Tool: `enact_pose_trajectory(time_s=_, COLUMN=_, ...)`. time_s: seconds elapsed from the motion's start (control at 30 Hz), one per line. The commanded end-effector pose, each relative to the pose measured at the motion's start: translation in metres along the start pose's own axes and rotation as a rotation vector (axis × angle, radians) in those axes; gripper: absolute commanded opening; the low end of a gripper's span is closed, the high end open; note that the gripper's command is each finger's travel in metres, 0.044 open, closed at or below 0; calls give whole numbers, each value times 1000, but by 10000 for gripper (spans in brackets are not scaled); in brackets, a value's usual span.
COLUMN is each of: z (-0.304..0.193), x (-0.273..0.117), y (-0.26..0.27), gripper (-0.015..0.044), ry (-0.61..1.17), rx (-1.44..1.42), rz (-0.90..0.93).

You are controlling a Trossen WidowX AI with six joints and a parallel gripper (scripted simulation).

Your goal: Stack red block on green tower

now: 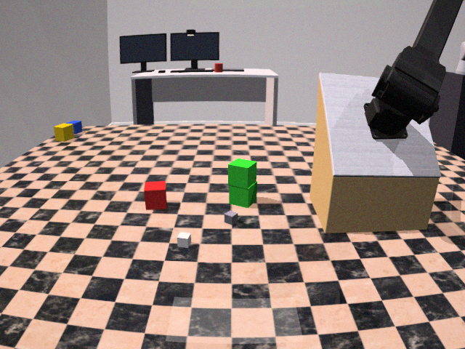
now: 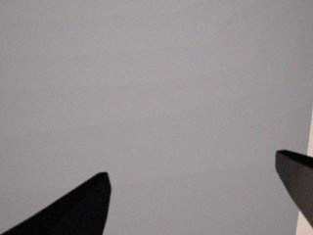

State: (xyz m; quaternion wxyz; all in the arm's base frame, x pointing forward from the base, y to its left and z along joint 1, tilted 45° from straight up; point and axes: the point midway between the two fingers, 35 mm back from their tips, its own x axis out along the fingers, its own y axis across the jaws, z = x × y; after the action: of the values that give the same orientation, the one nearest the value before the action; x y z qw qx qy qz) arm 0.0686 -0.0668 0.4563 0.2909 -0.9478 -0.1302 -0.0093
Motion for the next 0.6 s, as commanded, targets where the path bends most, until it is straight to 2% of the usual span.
enact_pose_trajectory(time_s=0.0, z=1, x=1, y=-1, gripper=426, ry=-3, rx=1, rz=1)
enact_pose_trajectory(time_s=0.03, z=2, x=4, y=-4, gripper=440, ry=-10, rx=6, rz=5)
enact_pose_trajectory(time_s=0.3, z=34, x=52, y=-43, gripper=440, ry=-135, rx=93, rz=82)
enact_pose_trajectory(time_s=0.57, z=72, x=109, y=-60, gripper=440, ry=-259, rx=227, rz=206)
